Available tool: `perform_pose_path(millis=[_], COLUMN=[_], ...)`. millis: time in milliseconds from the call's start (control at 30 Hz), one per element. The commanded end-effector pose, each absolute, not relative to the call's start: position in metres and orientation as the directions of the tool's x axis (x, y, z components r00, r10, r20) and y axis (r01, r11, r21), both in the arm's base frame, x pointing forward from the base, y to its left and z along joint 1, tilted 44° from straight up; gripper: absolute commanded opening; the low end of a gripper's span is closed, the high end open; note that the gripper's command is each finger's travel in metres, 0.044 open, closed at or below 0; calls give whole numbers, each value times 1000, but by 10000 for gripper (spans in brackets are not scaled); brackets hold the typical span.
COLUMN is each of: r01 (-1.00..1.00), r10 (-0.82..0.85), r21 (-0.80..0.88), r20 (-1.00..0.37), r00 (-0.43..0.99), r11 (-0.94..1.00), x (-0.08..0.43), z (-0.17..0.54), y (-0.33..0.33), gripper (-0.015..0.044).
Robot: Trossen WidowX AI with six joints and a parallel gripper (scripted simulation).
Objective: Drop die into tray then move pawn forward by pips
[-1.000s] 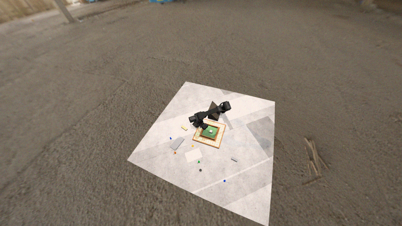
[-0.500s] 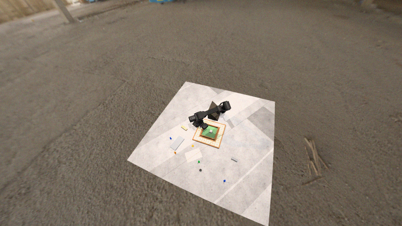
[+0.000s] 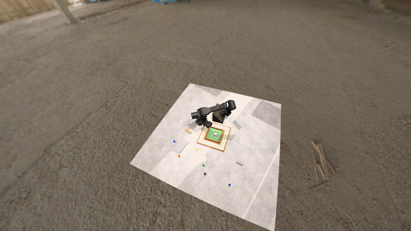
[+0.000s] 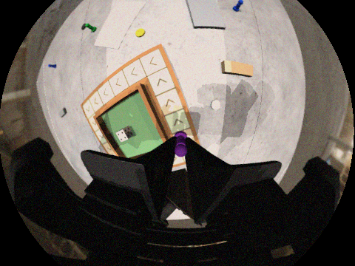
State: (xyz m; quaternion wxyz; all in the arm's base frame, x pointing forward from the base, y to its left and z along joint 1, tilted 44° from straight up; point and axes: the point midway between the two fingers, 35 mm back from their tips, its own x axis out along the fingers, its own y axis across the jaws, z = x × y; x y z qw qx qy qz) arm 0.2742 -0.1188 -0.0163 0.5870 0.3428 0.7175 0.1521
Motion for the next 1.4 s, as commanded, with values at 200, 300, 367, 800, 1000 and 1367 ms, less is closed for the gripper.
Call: perform_pose_path(millis=[200,300,367,800,1000,1367], r01=[307,308,308,301,301,301], r10=[670,668,665,662,673,677], r21=[621,619,616,616,627,630], r20=[-738,-740,-743,-746,-736,-733], r00=[-81,-80,-78,-73,-73,-74], r11=[721,723,725,728,719,716], x=[272,281,293,363,391,395], z=[16,14,13,2,-1,-16], y=[-144,-139,-133,-77,-44,-23], gripper=[0,0,0,0,0,0])
